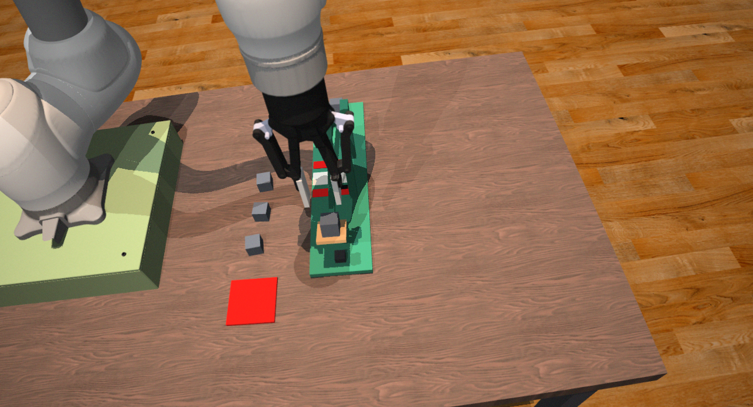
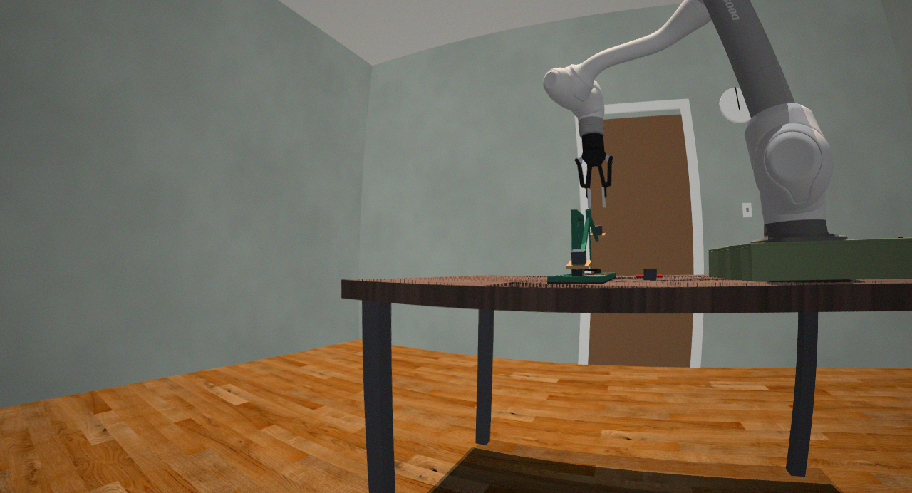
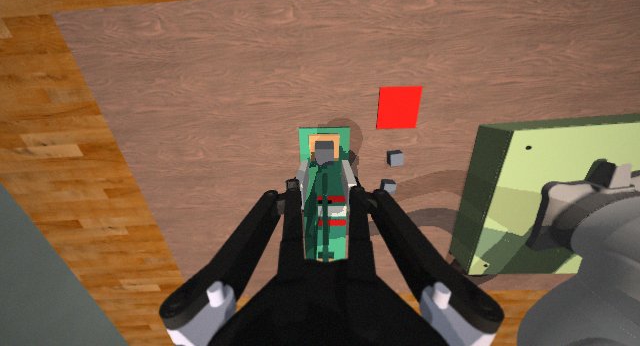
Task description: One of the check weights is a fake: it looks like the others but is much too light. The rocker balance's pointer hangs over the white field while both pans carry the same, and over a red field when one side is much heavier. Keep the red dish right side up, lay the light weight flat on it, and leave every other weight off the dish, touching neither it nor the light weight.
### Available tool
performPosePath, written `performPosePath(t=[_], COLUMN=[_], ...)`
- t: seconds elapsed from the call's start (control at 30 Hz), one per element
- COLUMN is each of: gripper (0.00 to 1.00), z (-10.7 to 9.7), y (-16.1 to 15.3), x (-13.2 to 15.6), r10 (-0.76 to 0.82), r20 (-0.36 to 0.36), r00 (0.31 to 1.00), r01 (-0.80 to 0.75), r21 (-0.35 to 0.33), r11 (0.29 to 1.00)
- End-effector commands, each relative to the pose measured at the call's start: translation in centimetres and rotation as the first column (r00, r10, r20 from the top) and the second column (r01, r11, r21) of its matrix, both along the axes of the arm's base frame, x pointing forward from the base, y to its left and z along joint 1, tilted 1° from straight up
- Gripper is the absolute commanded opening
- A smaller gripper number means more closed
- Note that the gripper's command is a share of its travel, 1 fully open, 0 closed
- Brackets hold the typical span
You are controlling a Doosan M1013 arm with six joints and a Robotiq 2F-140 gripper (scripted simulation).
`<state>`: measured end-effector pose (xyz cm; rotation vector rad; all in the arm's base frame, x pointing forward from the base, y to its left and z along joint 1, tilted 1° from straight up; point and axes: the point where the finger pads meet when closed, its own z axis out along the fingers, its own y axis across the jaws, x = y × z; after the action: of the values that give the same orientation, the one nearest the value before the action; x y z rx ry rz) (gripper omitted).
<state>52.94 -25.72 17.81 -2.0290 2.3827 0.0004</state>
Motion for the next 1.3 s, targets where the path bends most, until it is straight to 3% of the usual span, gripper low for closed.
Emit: performPosePath(t=[0.0,0.67,1.27], gripper=[0.35,0.35,0.35], z=[0.0,-0.2,-1.9], y=[0.0,0.0,0.0], x=[0.0,0.0,0.0], r10=[0.000,0.000,0.000], r20=[0.000,0.000,0.000], r00=[1.000,1.000,1.000], r01=[0.000,0.000,0.000], r21=[0.000,0.000,0.000], r11=[1.000,1.000,1.000])
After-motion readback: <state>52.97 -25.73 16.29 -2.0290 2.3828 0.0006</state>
